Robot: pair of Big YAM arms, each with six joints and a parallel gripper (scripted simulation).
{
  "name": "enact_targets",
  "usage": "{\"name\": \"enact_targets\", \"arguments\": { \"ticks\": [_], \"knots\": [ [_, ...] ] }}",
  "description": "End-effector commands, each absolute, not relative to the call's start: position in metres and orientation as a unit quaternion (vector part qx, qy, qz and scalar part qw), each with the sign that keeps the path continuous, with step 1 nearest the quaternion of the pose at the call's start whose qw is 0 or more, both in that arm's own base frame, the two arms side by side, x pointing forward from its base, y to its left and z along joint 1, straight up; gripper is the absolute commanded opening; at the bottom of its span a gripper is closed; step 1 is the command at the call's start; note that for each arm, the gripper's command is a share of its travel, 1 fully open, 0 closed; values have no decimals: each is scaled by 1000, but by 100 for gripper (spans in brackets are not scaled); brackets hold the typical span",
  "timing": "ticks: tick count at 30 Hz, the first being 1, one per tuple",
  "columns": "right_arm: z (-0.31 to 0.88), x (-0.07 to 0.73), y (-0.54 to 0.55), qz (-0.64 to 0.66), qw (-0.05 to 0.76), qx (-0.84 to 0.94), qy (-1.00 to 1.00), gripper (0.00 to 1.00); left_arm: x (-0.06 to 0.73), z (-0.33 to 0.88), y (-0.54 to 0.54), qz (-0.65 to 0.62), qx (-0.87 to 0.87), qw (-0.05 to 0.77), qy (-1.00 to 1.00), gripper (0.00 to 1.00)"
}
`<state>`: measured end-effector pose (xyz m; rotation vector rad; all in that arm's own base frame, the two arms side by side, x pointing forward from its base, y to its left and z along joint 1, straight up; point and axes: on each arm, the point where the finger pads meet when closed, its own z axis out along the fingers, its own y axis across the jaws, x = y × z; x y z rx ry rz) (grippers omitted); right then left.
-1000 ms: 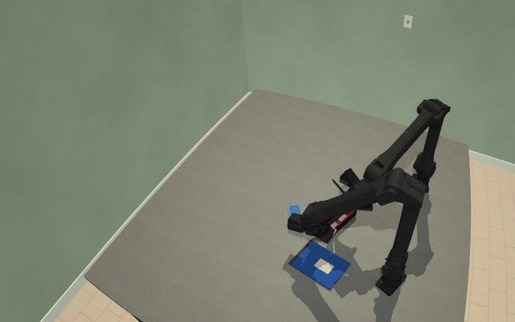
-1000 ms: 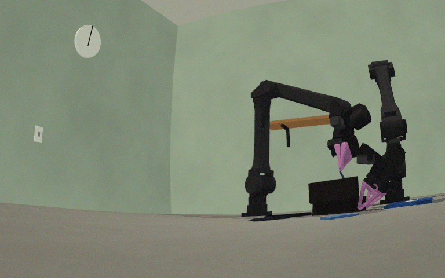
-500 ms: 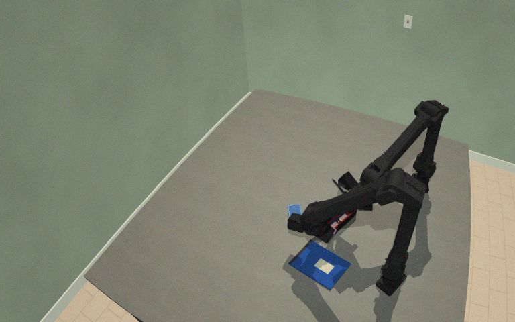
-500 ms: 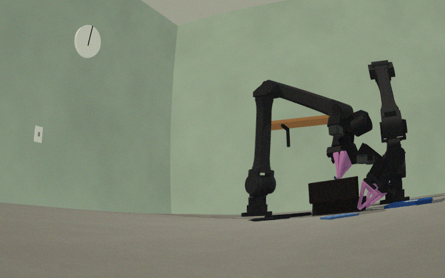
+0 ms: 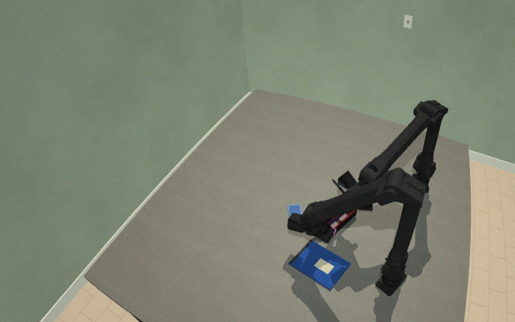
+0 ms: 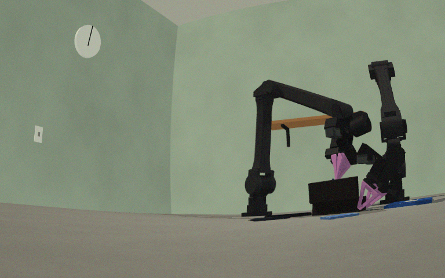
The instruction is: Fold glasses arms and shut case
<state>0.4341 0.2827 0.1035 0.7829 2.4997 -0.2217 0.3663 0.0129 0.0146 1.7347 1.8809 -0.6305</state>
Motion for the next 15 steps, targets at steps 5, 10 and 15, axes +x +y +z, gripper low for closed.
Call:
{"name": "enact_targets", "arguments": {
  "ticks": [5, 10, 15],
  "knots": [
    [117, 450, 290, -65, 253, 319, 911, 0, 372, 27, 13, -221, 641, 259, 688, 57],
    [95, 435, 278, -79, 245, 316, 913, 0, 372, 27, 13, -221, 641, 259, 688, 57],
    [97, 434, 276, -74, 248, 318, 912, 0, 372, 27, 13, -221, 641, 259, 688, 57]
  ]
}}
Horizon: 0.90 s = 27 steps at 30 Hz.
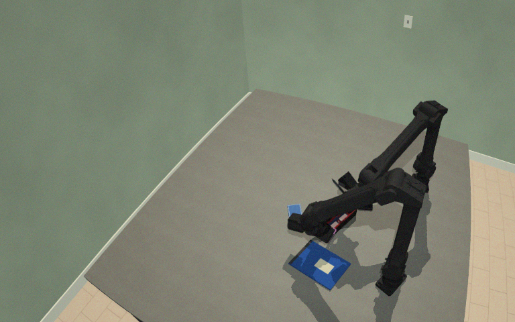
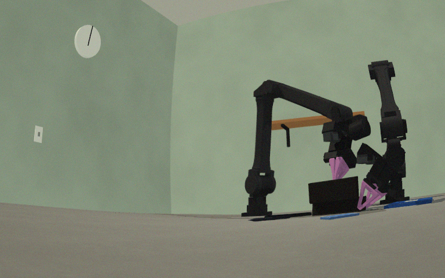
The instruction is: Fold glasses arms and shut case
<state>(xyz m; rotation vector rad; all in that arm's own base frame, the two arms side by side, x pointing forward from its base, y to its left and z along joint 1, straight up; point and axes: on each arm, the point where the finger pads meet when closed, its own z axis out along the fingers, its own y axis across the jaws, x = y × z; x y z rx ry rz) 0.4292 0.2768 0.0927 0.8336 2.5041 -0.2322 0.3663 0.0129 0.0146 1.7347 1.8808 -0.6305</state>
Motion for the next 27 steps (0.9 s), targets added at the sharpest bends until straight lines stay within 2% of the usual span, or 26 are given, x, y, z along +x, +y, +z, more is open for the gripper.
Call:
{"name": "enact_targets", "arguments": {
  "ticks": [1, 27],
  "knots": [
    [99, 433, 276, -72, 249, 311, 914, 0, 372, 27, 13, -221, 641, 259, 688, 57],
    [79, 427, 266, -76, 248, 307, 916, 0, 372, 27, 13, -221, 641, 259, 688, 57]
  ]
}}
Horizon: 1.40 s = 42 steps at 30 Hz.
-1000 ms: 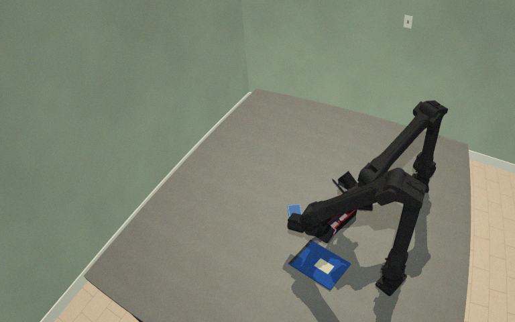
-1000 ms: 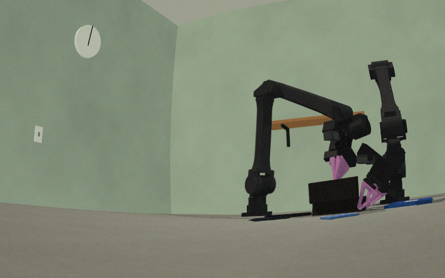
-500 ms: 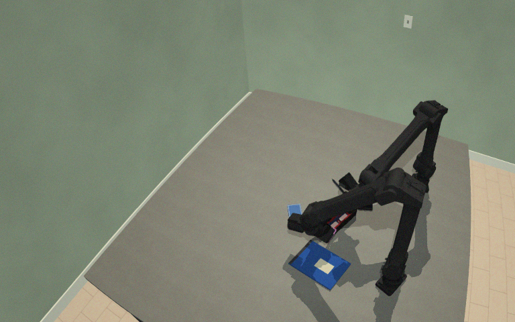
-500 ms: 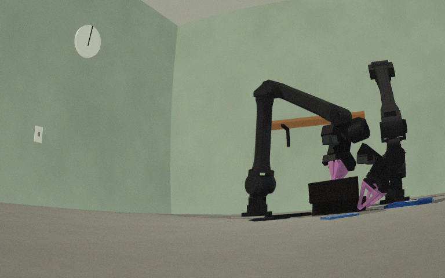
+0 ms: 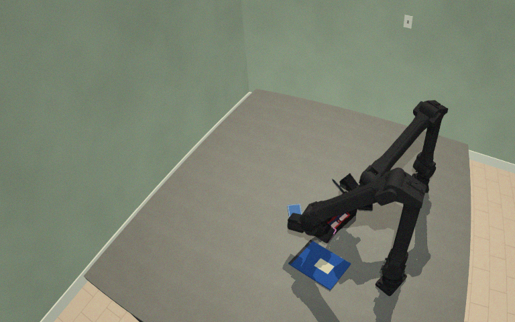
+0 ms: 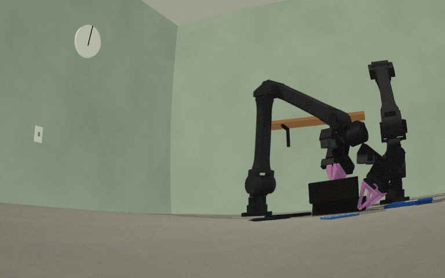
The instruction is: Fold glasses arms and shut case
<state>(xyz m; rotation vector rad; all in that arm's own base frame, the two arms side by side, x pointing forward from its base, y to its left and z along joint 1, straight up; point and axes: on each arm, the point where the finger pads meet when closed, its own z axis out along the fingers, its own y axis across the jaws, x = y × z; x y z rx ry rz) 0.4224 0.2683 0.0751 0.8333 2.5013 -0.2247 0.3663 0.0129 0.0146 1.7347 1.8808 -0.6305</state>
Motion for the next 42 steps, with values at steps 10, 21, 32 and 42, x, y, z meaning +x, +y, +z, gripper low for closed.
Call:
{"name": "enact_targets", "arguments": {
  "ticks": [10, 21, 32, 42],
  "knots": [
    [73, 424, 262, -74, 249, 309, 915, 0, 372, 27, 13, -221, 641, 259, 688, 57],
    [64, 422, 261, -73, 249, 311, 914, 0, 372, 27, 13, -221, 641, 259, 688, 57],
    [67, 417, 251, -71, 251, 310, 914, 0, 372, 27, 13, -221, 641, 259, 688, 57],
    [68, 413, 244, -71, 251, 309, 915, 0, 372, 27, 13, -221, 641, 259, 688, 57]
  ]
}}
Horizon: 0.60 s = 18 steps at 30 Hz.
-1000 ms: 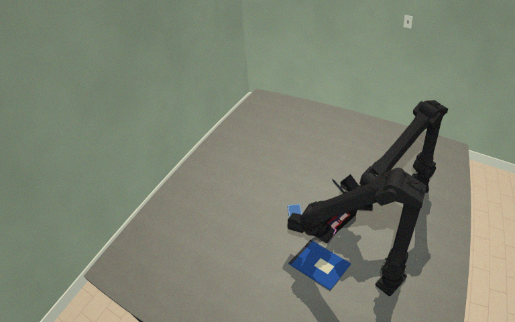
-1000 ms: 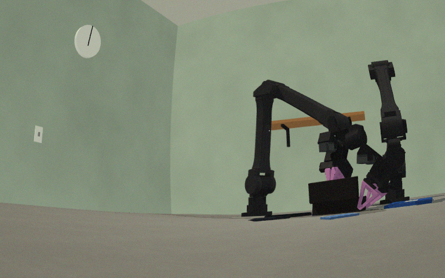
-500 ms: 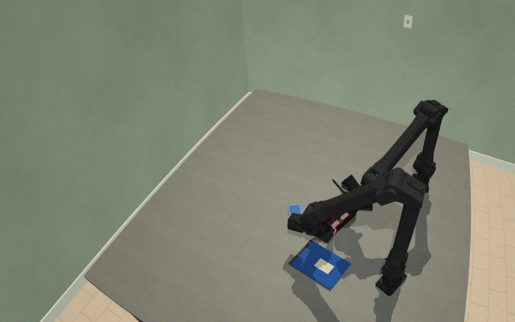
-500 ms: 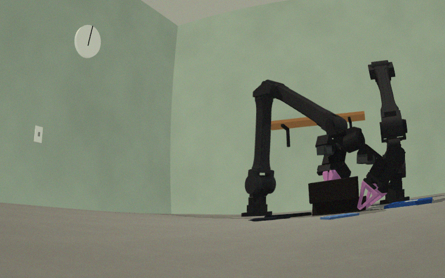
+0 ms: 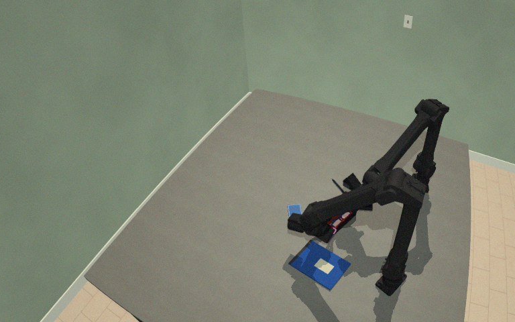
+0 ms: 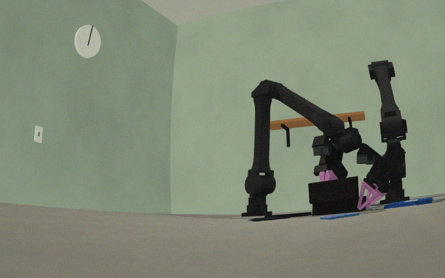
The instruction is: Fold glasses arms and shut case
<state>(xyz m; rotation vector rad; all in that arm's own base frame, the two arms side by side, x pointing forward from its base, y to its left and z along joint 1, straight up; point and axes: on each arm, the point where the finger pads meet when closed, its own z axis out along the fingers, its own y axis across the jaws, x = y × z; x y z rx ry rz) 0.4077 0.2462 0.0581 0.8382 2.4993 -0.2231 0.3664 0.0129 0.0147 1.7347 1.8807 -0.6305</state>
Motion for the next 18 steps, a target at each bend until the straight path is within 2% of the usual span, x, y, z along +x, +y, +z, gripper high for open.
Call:
{"name": "enact_targets", "arguments": {
  "ticks": [1, 18],
  "knots": [
    [68, 412, 243, -71, 251, 309, 915, 0, 372, 27, 13, -221, 641, 259, 688, 57],
    [109, 406, 266, -54, 262, 313, 911, 0, 372, 27, 13, -221, 641, 259, 688, 57]
  ]
}}
